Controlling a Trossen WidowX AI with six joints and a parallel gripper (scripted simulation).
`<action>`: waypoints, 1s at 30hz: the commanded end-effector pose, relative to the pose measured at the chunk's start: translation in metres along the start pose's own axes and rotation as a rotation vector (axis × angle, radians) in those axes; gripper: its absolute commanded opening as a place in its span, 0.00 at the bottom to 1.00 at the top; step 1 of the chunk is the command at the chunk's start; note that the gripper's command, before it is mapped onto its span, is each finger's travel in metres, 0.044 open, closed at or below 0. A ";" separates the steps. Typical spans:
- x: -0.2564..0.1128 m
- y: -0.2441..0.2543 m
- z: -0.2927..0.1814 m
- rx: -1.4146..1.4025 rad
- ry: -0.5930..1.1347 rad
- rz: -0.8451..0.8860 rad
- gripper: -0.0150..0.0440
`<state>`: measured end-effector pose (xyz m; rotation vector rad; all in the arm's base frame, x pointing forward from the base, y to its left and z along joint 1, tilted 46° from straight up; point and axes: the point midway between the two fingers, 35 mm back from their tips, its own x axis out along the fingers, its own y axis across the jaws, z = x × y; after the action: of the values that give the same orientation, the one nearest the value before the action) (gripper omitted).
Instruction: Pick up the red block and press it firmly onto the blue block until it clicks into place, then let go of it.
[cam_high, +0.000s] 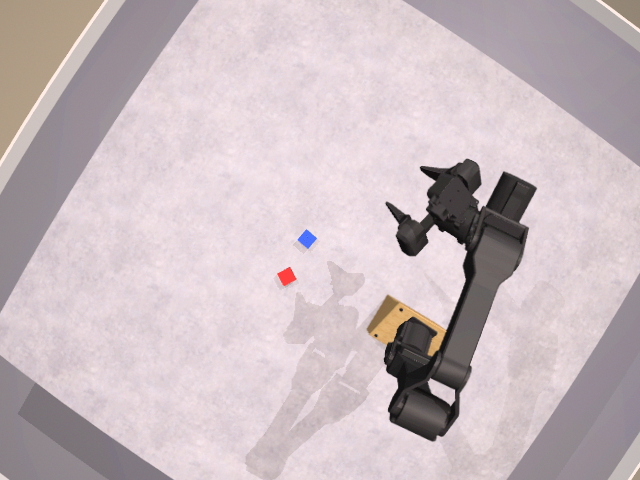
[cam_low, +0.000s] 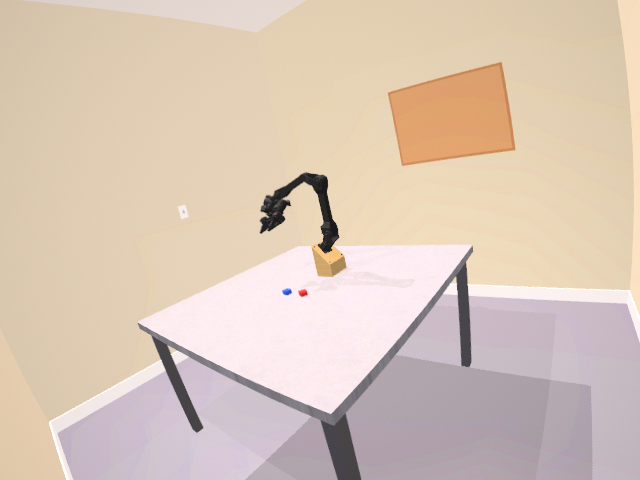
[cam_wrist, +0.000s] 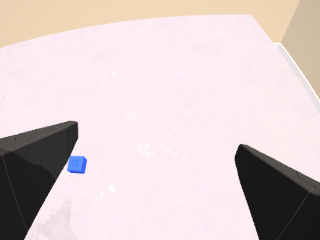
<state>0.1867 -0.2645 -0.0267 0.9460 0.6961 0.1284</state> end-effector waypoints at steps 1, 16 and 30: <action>0.052 0.046 -0.002 0.068 0.194 0.023 1.00; 0.162 0.206 -0.079 0.135 0.714 -0.086 1.00; 0.183 0.267 -0.149 0.196 0.901 -0.248 1.00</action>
<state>0.2947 0.0671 0.0361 0.9573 1.6490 0.3044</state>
